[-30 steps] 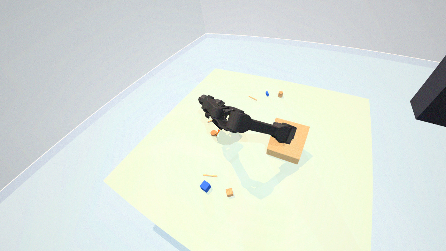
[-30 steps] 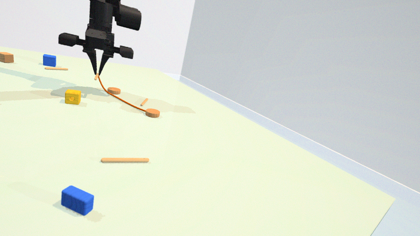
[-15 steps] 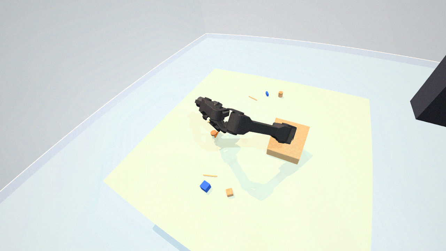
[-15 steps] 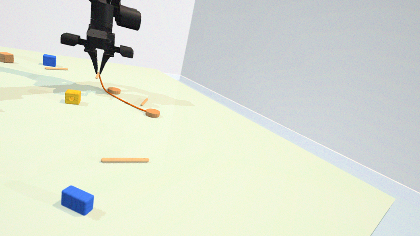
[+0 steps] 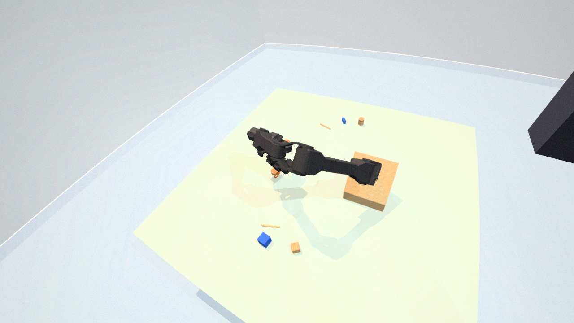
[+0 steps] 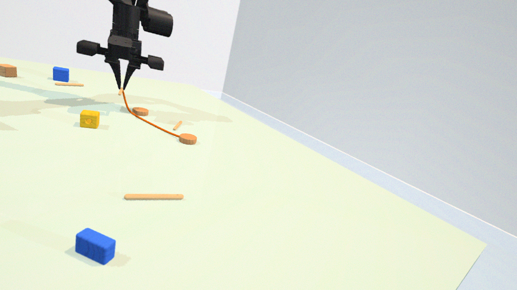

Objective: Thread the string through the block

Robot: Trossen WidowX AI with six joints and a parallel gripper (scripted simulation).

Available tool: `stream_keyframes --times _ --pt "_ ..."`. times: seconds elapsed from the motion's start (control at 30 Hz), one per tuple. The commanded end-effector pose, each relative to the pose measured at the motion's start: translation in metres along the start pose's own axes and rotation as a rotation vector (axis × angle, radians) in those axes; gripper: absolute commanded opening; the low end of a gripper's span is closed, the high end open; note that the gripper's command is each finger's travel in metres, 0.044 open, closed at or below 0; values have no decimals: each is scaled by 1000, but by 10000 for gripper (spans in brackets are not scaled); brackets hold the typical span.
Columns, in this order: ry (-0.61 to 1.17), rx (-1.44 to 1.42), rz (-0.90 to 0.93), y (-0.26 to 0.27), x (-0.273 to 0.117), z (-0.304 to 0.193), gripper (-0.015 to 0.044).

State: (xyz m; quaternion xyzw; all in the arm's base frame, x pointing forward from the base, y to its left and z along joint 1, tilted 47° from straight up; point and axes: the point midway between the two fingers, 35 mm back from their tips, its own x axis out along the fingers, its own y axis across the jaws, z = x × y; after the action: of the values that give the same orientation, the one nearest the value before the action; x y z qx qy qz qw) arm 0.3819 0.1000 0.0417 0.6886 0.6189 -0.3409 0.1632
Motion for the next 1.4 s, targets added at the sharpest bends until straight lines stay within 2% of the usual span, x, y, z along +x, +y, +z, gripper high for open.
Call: stream_keyframes --times 0.0,0.73,1.37 --pt "6 2 2 1 -1 -7 0" --pt "18 1 1 -1 -1 -34 0" --pt "18 2 1 -13 13 -27 0"
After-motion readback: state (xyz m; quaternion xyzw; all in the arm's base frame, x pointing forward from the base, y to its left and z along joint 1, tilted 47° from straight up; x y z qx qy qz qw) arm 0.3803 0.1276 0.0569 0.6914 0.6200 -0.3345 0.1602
